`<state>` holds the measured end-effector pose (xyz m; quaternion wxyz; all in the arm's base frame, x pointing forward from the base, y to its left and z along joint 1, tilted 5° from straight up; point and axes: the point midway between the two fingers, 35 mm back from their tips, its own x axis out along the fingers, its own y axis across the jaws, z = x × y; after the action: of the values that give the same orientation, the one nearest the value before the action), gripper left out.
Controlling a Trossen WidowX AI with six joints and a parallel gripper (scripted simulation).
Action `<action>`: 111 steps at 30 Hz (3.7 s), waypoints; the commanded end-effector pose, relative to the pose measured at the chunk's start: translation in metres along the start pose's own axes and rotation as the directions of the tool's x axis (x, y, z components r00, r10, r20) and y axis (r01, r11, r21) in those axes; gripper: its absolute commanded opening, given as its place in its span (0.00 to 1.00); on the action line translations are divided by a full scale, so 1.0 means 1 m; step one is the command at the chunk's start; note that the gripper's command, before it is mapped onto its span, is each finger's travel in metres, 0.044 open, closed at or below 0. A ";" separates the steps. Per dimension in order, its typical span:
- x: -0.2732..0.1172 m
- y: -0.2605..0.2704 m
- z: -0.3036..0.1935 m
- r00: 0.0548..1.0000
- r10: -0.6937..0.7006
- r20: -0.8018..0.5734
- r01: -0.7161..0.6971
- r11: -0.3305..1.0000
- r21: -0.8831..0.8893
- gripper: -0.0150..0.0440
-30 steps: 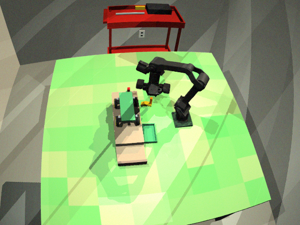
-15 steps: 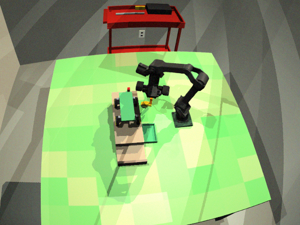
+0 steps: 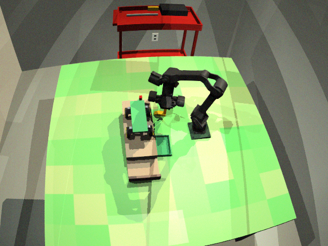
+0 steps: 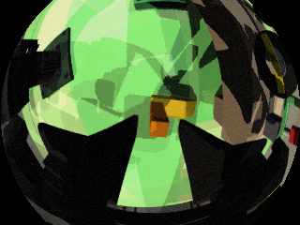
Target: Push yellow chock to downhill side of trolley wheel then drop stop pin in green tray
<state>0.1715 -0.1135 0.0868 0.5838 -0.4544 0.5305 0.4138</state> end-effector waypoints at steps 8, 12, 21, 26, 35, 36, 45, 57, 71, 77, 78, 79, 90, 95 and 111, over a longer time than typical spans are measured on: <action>0.017 0.001 0.001 1.000 0.004 0.005 -0.004 1.000 0.003 0.58; 0.023 0.001 0.001 1.000 0.004 0.005 -0.004 1.000 0.003 0.58; 0.021 0.001 0.000 1.000 0.001 0.001 -0.001 1.000 0.000 0.34; 0.021 0.001 0.000 1.000 0.001 0.001 -0.001 1.000 0.000 0.29; -0.007 0.005 0.002 1.000 0.004 0.005 -0.004 1.000 0.003 0.25; -0.010 0.005 0.002 1.000 0.004 0.005 -0.004 1.000 0.003 0.25; -0.039 0.007 0.002 1.000 0.004 0.004 -0.004 1.000 0.003 0.25; -0.076 0.006 0.002 1.000 0.004 0.004 -0.004 1.000 0.003 0.25; -0.120 0.001 0.000 1.000 0.004 0.004 -0.004 1.000 0.003 0.25; -0.125 0.000 0.000 1.000 0.004 0.004 -0.004 1.000 0.003 0.25; -0.125 0.000 0.000 1.000 0.004 0.004 -0.004 1.000 0.003 0.25; -0.125 0.000 0.000 1.000 0.004 0.004 -0.004 1.000 0.008 0.25; -0.125 0.000 0.000 1.000 0.005 0.004 -0.006 0.939 0.343 0.25; -0.125 0.000 0.000 1.000 0.006 0.004 -0.007 0.869 0.495 0.25; -0.125 0.000 0.000 1.000 0.007 0.005 -0.008 0.492 0.870 0.25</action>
<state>0.1590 -0.1134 0.2110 0.7262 -0.1276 0.6647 0.1205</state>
